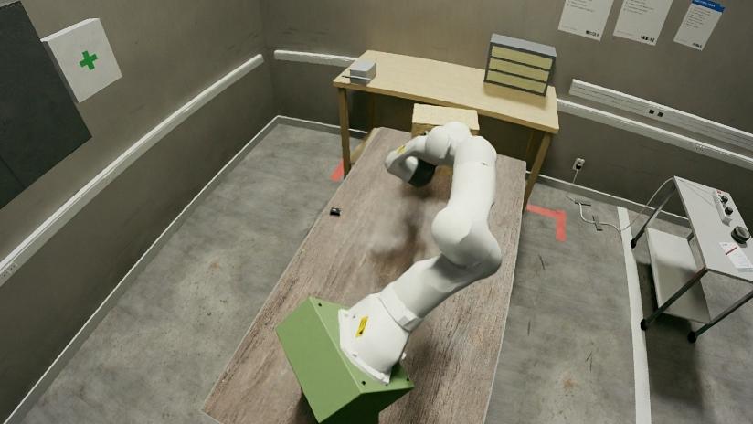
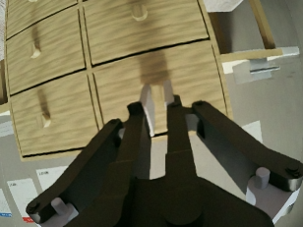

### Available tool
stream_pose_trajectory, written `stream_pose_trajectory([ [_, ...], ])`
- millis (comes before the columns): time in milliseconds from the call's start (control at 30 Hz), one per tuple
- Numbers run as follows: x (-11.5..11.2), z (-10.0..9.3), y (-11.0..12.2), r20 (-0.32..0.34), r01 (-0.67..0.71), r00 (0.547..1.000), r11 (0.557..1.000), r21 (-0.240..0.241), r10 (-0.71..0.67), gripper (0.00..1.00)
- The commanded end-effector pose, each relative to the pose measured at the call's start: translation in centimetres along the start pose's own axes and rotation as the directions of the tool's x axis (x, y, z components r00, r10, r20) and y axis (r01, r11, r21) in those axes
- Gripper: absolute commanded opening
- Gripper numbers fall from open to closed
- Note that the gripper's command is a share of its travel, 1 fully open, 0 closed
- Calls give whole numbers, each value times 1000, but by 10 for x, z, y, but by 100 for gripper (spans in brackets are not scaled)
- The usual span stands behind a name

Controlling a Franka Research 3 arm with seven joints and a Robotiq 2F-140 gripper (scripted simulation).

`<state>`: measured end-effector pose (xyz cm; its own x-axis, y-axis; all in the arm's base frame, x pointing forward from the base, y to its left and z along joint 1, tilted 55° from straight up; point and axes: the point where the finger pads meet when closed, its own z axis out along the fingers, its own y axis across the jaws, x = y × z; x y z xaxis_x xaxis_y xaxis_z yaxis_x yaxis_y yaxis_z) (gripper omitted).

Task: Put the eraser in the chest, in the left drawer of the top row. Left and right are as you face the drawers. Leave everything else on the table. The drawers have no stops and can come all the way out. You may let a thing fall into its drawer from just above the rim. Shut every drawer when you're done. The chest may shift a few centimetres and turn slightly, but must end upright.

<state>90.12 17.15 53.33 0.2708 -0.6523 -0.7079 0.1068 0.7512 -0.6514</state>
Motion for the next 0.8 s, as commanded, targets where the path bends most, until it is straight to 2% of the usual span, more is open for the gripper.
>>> stream_pose_trajectory([
  [0, 3, -1, -1, -4, 1, 1000, 1000, 2, -1, 17],
  [767, 9, -18, -1, -4, 1, 1000, 1000, 2, -1, 17],
])
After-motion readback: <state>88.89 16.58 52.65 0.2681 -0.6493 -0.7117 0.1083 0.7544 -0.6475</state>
